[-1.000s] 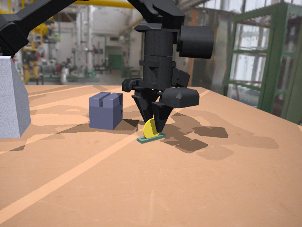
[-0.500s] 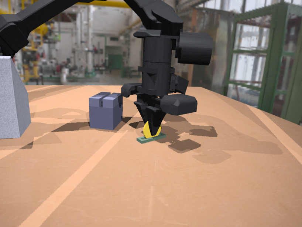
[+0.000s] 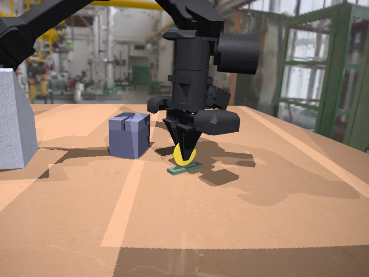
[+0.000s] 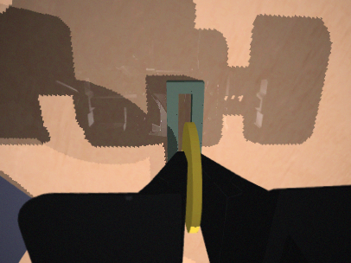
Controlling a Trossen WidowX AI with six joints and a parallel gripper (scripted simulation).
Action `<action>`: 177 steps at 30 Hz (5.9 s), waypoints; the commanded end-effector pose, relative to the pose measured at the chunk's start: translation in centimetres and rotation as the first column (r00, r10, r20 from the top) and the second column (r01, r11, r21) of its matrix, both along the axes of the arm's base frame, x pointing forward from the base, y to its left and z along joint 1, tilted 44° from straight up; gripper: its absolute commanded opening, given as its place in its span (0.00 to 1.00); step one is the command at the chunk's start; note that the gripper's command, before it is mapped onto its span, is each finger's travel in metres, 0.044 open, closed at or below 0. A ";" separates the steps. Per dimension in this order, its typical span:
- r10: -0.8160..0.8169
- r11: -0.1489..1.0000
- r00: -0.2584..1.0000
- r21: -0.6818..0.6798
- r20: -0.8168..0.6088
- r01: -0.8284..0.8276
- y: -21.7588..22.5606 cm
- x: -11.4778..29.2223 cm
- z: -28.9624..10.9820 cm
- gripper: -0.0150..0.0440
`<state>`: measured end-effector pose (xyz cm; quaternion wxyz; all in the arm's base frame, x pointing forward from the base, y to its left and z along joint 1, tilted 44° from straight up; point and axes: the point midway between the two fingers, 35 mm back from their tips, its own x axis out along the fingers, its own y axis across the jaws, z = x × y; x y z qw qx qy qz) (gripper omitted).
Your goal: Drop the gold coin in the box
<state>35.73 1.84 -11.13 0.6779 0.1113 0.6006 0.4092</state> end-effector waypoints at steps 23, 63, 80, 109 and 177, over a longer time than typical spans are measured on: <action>0.002 1.000 1.000 -0.010 0.016 -0.001 -4.7 0.7 4.9 0.25; 0.505 0.844 0.702 -0.119 0.503 -0.523 -5.2 0.1 7.0 0.25; 0.505 0.844 0.703 -0.117 0.501 -0.523 -2.9 -2.3 9.8 0.25; 0.503 0.845 0.705 -0.112 0.500 -0.523 0.9 -7.7 13.3 0.25; 0.500 0.848 0.713 -0.114 0.492 -0.517 2.3 -9.4 13.3 0.25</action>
